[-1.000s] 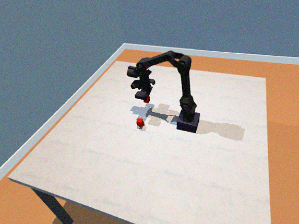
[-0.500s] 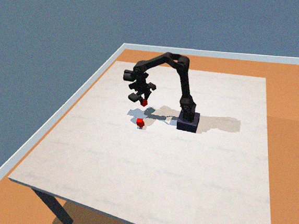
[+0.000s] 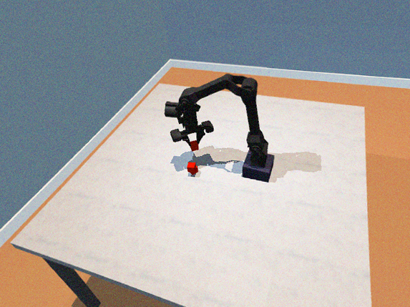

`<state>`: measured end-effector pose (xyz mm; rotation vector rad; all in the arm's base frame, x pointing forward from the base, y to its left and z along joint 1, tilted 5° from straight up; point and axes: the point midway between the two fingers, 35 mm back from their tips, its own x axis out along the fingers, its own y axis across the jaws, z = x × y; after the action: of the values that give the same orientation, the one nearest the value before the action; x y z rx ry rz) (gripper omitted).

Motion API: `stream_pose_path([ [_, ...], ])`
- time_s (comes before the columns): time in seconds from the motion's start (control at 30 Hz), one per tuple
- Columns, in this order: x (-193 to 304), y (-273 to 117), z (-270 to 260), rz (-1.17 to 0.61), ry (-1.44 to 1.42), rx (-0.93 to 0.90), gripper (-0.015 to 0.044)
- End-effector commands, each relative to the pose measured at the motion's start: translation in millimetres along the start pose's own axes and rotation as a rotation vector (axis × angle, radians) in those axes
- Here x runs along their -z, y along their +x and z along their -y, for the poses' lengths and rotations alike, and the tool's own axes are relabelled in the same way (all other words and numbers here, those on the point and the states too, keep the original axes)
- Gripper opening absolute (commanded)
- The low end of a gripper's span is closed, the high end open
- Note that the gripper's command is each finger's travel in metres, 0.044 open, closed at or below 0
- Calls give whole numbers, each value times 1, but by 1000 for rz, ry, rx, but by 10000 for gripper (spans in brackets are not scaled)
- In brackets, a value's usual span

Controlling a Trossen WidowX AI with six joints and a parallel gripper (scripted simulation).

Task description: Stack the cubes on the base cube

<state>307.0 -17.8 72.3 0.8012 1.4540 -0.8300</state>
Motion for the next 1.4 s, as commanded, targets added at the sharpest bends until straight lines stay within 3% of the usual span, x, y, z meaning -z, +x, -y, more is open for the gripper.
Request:
stream_pose_path([
  [0.0, 8, 3, -7, -6, 110, 1, 105],
  [0.37, 28, 5, -22, -9, 396, 2, 105],
  [1.37, 28, 39, -20, -9, 407, 3, 105],
])
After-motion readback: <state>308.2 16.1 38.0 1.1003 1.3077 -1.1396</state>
